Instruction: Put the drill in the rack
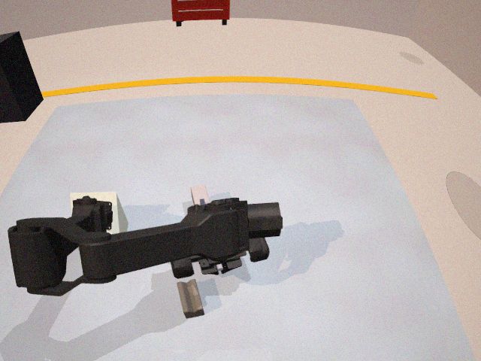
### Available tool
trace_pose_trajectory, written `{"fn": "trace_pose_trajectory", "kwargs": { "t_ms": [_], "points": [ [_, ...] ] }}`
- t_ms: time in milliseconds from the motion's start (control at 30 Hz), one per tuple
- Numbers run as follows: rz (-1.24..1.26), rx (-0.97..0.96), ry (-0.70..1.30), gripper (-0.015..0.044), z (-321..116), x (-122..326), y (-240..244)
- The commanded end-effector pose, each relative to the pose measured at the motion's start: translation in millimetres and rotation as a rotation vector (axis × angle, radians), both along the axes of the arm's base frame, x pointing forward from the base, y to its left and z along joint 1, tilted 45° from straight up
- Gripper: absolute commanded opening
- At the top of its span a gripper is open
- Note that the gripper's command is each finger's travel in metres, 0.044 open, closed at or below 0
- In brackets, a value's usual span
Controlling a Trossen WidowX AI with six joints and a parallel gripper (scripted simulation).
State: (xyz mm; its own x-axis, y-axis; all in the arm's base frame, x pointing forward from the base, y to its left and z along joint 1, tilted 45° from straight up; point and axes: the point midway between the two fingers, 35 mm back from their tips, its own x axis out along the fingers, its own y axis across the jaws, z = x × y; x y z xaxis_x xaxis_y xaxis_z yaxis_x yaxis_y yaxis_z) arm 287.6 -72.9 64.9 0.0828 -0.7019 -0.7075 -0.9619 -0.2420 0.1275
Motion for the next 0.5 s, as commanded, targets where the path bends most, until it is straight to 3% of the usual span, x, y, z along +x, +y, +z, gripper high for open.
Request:
{"fn": "trace_pose_trajectory", "kwargs": {
  "t_ms": [0,467],
  "points": [
    [0.002,-0.005,-0.004,0.0,4.3,2.4,-2.7],
    [0.002,-0.006,-0.005,0.0,19.4,8.6,-14.9]
  ]
}}
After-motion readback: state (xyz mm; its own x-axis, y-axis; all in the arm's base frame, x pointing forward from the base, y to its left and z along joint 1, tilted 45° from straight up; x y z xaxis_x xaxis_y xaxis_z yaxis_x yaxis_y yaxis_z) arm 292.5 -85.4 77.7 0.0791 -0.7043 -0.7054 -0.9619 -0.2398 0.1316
